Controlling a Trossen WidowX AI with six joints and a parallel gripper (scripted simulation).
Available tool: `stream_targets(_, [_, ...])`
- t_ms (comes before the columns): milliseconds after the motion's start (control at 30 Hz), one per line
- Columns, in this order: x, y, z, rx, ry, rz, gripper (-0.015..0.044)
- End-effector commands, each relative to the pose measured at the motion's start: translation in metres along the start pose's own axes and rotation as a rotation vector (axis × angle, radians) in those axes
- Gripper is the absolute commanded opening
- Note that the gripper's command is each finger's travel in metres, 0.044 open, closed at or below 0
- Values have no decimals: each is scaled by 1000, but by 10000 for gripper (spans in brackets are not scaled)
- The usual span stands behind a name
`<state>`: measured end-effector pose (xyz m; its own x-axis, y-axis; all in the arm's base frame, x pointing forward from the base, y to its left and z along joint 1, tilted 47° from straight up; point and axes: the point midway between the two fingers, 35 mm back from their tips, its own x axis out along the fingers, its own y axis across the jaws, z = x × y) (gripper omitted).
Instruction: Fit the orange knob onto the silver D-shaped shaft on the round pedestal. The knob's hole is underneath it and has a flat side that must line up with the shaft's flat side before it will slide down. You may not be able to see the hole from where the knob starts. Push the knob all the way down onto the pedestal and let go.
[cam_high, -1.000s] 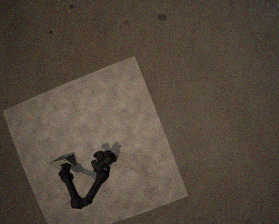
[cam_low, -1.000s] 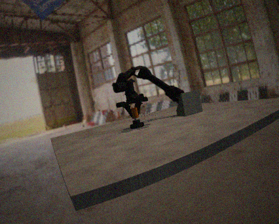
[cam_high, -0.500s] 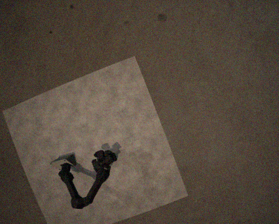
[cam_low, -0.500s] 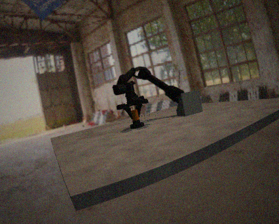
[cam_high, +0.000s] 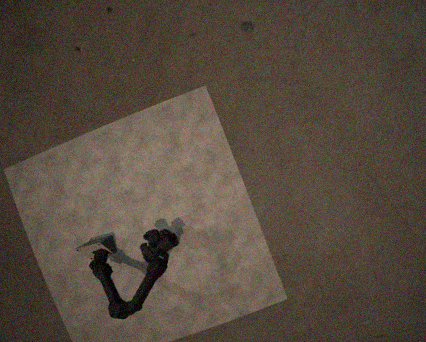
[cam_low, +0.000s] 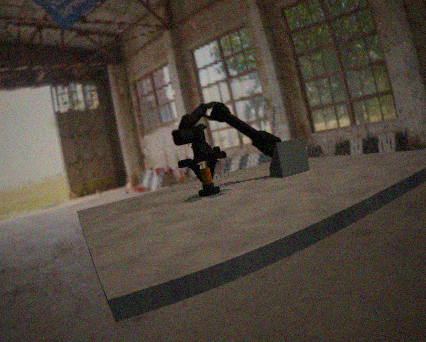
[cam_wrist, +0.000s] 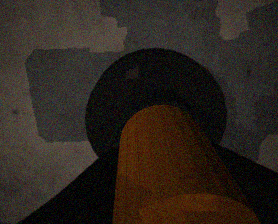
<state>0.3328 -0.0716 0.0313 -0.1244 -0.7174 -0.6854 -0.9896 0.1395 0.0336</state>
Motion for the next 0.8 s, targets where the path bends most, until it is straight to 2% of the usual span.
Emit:
stream_targets(0, [0,0,0,0,0,0,210])
stream_targets(300, [0,0,0,0,0,0,440])
stream_targets(533, [-2,0,0,0,-1,-1,440])
stream_targets(600, [-20,-3,1,0,-3,-1,440])
stream_targets(767, [-87,-1,2,-1,-4,0,440])
